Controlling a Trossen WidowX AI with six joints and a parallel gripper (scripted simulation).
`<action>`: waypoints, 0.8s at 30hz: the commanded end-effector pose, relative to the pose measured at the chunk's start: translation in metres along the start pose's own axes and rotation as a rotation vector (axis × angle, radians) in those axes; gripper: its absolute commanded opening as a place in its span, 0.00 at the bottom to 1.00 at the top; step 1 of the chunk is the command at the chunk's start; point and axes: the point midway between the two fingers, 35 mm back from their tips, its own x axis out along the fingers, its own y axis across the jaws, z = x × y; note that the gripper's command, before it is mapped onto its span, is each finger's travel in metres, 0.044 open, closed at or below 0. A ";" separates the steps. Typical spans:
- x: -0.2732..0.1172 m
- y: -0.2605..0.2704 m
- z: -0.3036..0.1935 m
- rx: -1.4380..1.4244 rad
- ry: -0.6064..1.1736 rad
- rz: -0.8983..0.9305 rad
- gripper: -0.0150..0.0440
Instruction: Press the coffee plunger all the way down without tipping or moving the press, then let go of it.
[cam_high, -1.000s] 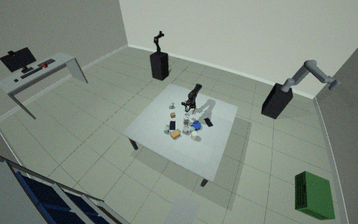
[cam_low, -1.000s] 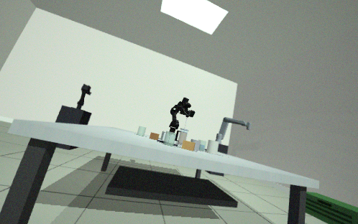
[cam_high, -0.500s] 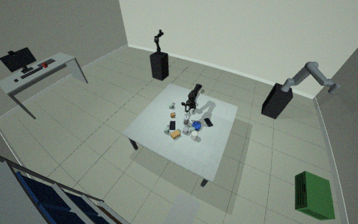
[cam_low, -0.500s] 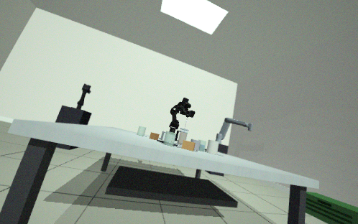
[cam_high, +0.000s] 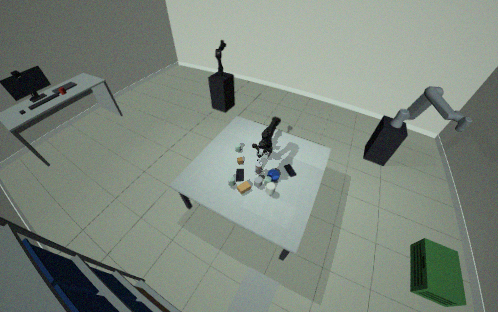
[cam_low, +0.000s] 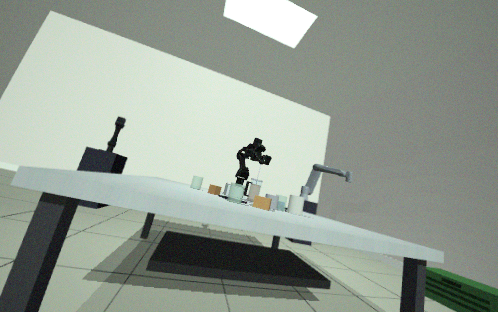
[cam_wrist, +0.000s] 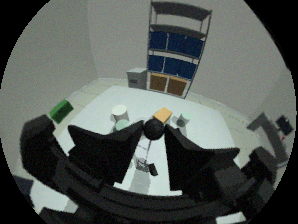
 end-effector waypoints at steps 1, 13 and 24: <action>0.010 -0.001 -0.025 0.008 0.059 -0.002 0.46; 0.022 -0.001 -0.041 0.008 0.058 -0.002 0.46; 0.032 0.000 -0.056 0.008 0.058 -0.002 0.46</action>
